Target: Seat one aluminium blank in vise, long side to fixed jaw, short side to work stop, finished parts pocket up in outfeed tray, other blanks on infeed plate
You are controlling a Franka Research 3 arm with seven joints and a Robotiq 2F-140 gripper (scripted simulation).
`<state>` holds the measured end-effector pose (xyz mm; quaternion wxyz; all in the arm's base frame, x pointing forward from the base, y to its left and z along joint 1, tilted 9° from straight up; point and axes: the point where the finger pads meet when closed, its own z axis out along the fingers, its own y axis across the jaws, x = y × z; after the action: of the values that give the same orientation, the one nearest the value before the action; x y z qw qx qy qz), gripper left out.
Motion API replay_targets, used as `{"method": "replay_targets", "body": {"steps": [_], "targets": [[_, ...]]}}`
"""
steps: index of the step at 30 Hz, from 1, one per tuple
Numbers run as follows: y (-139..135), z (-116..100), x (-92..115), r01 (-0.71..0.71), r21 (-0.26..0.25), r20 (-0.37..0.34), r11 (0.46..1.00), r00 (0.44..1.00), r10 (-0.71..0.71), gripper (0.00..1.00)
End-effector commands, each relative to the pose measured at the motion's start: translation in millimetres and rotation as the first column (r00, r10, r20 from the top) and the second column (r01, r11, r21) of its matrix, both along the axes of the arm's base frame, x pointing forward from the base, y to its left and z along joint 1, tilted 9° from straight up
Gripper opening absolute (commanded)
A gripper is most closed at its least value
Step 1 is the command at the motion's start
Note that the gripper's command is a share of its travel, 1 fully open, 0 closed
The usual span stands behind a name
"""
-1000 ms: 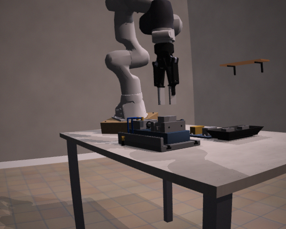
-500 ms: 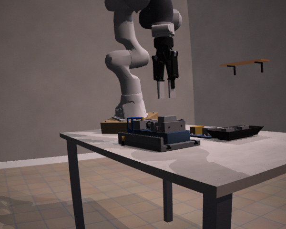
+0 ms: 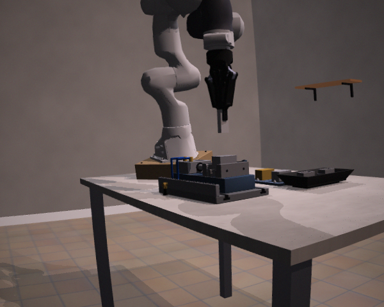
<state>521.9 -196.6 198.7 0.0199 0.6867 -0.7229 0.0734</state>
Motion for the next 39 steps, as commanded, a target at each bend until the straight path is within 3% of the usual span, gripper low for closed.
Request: {"method": "replay_targets", "body": {"steps": [1, 22, 29, 39], "targets": [[3, 1, 1, 0.002, 0.001, 0.000, 1.000, 1.000, -0.002, 0.00], [3, 1, 0, 0.002, 0.001, 0.000, 1.000, 1.000, -0.002, 0.00], [3, -3, -35, -0.005, 0.002, -0.001, 1.000, 1.000, 0.005, 0.00], [3, -3, -36, -0.005, 0.002, -0.001, 1.000, 1.000, 0.005, 0.00]]}}
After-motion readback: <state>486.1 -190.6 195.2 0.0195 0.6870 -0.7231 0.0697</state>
